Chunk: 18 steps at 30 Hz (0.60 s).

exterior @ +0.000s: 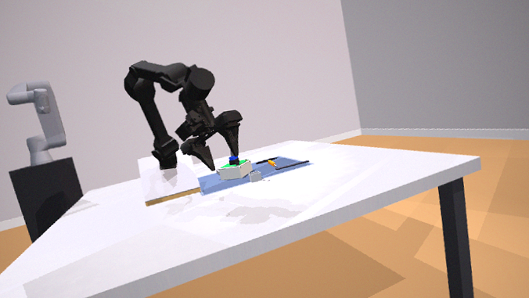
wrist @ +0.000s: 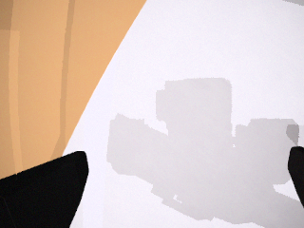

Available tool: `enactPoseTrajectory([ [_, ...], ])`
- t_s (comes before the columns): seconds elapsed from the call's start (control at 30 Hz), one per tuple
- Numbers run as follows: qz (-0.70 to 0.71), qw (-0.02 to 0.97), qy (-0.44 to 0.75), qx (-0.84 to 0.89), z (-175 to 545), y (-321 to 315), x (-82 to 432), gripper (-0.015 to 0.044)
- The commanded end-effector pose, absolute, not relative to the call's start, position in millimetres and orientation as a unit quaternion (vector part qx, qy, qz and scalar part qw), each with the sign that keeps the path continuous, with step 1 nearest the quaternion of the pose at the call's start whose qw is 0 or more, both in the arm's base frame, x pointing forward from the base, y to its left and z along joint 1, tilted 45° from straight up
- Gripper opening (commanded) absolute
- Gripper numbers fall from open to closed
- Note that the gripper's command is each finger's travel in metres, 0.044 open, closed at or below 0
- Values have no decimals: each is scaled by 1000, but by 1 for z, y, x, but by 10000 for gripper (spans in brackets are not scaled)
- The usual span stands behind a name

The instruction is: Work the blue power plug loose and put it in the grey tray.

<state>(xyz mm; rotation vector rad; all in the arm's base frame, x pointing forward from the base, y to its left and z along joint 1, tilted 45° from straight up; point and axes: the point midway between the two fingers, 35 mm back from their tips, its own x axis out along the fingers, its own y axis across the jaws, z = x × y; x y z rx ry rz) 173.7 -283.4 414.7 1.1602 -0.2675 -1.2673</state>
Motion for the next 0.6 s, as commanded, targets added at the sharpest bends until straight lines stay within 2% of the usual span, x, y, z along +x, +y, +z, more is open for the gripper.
enactPoseTrajectory([
  [0.0, -558, 644, -141, 505, 429, -281, 162, 430],
  [0.23, -554, 649, -106, 510, 413, -277, 180, 430],
  [0.57, -522, 666, 90, 525, 314, -218, 282, 430],
])
